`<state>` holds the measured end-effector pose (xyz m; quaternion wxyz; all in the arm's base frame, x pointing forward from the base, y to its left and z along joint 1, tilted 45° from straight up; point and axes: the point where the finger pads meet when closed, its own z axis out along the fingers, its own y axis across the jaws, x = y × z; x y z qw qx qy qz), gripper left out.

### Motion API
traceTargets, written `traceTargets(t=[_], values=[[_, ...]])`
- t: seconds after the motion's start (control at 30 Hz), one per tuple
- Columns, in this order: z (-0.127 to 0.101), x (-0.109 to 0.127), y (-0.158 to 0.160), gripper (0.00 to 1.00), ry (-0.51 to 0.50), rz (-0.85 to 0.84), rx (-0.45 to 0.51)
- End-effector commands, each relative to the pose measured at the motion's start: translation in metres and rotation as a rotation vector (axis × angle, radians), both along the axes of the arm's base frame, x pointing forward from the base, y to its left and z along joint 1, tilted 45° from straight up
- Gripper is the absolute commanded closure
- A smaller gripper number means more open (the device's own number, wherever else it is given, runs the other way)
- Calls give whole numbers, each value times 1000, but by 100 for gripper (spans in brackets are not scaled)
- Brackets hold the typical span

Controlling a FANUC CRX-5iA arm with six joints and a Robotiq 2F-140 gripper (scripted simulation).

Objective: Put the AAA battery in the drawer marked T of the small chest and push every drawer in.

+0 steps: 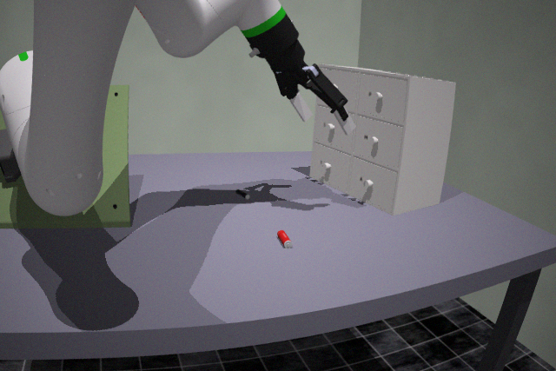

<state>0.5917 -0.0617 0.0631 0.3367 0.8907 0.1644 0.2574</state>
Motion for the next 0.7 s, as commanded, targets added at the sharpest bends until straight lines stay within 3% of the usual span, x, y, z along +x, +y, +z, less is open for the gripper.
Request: traceTargets(t=[0.0, 0.67], values=[[-3, 10, -7, 0, -102, 69, 2], [-15, 23, -17, 0, -207, 171, 18]])
